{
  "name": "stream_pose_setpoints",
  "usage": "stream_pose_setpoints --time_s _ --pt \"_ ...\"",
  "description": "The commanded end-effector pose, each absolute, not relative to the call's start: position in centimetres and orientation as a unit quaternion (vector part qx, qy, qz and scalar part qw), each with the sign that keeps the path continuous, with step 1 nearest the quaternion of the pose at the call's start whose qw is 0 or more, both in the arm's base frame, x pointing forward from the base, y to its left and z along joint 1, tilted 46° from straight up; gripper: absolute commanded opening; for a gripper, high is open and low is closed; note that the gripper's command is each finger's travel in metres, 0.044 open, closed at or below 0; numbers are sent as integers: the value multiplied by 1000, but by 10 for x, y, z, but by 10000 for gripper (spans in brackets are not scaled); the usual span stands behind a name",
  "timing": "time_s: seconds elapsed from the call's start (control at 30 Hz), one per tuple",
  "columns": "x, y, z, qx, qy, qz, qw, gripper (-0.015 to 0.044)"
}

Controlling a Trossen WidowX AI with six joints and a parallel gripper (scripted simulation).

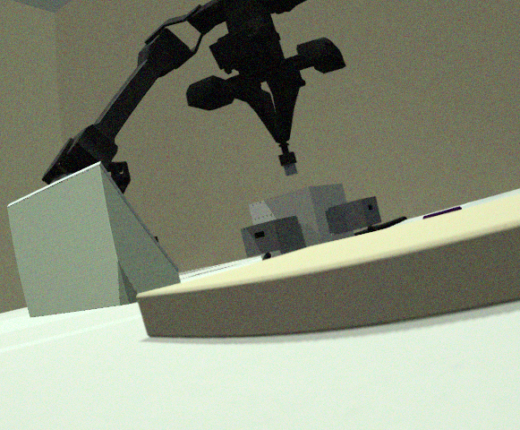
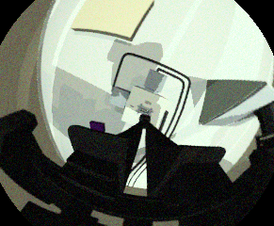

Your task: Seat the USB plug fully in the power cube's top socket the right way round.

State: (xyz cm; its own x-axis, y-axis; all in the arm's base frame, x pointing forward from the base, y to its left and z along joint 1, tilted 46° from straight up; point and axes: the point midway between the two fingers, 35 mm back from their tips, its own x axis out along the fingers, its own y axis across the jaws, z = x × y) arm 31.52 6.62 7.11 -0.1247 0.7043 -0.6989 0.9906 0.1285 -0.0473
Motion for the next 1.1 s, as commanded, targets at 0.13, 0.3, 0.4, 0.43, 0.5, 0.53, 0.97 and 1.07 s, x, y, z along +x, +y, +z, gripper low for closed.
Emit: stream_pose_setpoints --time_s 0.13,0.3,0.4,0.43,0.5,0.53,0.97,1.07 --pt "315 66 71 573 725 -192 330 0" --pt "315 66 71 550 736 -144 367 0" --pt "315 66 71 535 741 -115 388 0" --pt "315 66 71 530 743 -105 395 0" --pt "315 66 71 519 745 -86 409 0" --pt "315 66 71 514 746 -76 416 0" --pt "315 66 71 436 748 52 497 0" --pt "315 66 71 416 746 81 514 0"
